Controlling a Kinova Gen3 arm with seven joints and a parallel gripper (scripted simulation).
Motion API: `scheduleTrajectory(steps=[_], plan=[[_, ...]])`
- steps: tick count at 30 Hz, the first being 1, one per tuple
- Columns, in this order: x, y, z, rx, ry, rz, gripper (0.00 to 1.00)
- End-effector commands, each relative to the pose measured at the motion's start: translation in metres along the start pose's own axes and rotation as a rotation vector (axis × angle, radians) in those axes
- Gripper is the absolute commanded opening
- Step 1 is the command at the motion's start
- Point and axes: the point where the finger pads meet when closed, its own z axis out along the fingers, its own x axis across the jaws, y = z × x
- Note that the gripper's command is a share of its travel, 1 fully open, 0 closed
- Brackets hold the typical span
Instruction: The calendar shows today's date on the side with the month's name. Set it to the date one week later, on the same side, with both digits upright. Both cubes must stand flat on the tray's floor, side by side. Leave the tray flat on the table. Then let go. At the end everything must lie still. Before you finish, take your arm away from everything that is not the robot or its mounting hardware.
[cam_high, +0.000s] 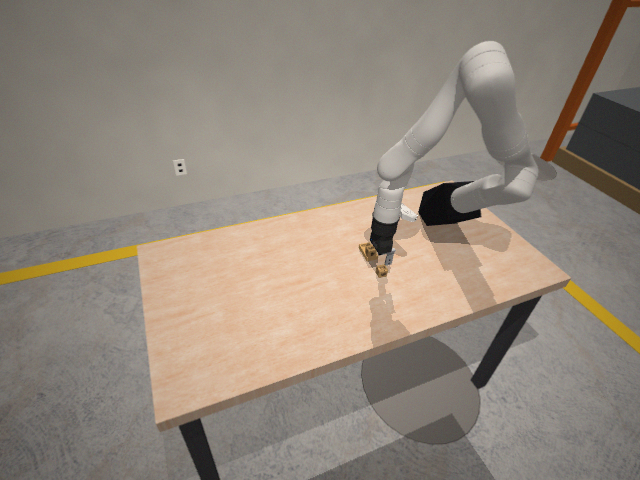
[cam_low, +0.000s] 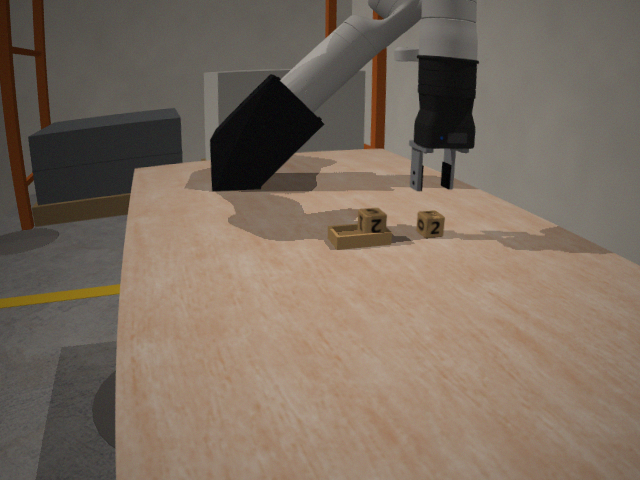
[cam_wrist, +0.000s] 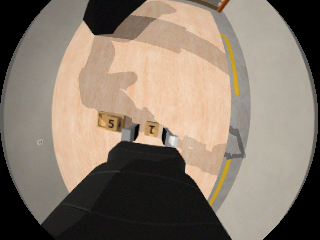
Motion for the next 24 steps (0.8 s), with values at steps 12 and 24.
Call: scheduleTrajectory(steps=[12,24], plan=[[-0.002,0.005,-0.036,-0.014,-0.007,0.006,0.87],[-0.002,0.005,-0.036,-0.014,-0.007,0.006,1.0]])
